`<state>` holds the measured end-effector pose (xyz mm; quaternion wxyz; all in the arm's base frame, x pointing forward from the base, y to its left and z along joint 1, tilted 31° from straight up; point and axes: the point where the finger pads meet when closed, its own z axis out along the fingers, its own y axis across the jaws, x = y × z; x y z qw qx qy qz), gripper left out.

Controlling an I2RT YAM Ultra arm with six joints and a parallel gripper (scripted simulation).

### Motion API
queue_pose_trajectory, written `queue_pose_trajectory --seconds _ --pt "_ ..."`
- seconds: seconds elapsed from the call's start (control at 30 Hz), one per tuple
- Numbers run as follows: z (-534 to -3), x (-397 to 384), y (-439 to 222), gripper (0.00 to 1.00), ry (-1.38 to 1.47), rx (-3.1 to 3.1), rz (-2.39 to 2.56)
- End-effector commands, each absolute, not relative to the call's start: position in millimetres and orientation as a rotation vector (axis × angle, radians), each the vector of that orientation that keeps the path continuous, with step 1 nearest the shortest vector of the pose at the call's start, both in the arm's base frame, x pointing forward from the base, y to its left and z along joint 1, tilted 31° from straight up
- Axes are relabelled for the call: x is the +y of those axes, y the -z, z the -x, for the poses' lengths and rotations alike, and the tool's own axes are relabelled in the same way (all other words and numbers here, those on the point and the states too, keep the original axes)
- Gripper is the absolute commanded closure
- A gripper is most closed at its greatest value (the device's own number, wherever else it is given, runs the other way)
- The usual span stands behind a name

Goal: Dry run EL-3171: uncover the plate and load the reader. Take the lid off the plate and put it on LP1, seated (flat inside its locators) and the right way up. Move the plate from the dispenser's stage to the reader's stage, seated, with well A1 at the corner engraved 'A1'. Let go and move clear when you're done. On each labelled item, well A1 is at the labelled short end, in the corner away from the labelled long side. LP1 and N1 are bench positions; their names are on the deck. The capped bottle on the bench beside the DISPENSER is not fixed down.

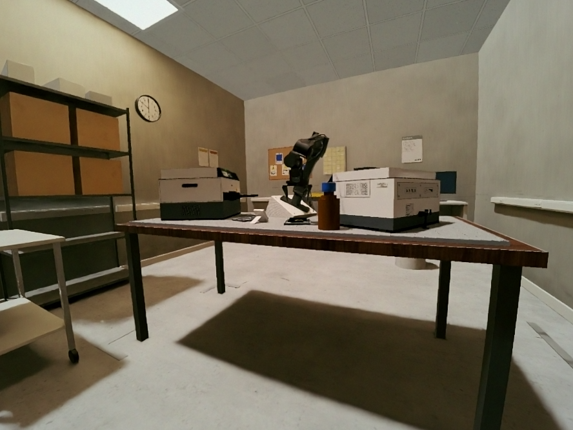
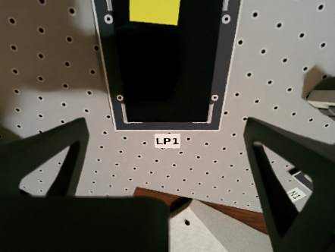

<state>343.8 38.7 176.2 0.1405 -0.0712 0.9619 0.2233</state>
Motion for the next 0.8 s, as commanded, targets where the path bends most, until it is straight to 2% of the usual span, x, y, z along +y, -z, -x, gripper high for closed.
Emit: queue_pose_trajectory --seconds 0.0,0.13,0.77 --pt "-349 31 -200 0.00 -0.621 2.709 0.207" --pt "-341 43 -188 0.00 -0.612 2.748 0.271" --pt "-312 96 -223 0.00 -0.456 2.564 0.864"
